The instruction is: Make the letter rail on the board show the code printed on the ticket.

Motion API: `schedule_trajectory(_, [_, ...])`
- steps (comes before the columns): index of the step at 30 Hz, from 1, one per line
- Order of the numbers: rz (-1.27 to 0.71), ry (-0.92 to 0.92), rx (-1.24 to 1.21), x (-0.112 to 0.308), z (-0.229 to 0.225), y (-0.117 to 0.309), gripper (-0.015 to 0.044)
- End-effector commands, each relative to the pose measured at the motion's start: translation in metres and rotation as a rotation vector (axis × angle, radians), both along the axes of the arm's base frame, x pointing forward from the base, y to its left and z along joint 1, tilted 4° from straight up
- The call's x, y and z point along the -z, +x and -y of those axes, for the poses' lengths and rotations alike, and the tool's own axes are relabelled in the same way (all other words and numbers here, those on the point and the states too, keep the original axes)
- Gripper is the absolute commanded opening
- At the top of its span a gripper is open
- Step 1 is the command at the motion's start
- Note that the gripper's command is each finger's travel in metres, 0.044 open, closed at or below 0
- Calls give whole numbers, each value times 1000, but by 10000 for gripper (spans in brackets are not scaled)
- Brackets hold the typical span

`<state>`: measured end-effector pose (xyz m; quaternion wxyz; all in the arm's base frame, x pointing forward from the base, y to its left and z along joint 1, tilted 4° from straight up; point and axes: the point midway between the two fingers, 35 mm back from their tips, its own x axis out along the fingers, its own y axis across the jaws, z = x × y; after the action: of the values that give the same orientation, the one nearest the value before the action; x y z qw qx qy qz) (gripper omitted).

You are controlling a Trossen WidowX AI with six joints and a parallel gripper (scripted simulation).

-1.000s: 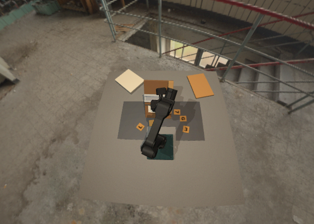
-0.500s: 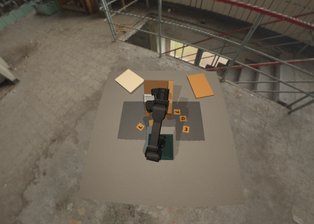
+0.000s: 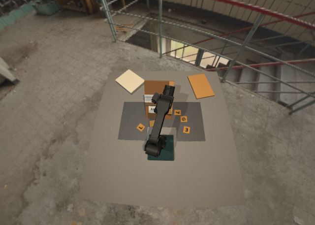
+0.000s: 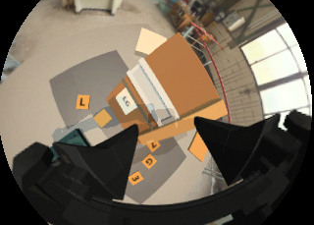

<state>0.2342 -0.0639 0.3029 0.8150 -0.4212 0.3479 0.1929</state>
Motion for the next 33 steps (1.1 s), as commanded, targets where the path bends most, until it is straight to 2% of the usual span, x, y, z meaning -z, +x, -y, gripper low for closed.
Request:
schedule_trajectory(1, [-103, 312, 519, 42, 57, 18, 340])
schedule_trajectory(18, [-178, 730, 1405, 125, 149, 11, 340])
schedule_trajectory(33, [-202, 1075, 2368, 219, 184, -31, 340])
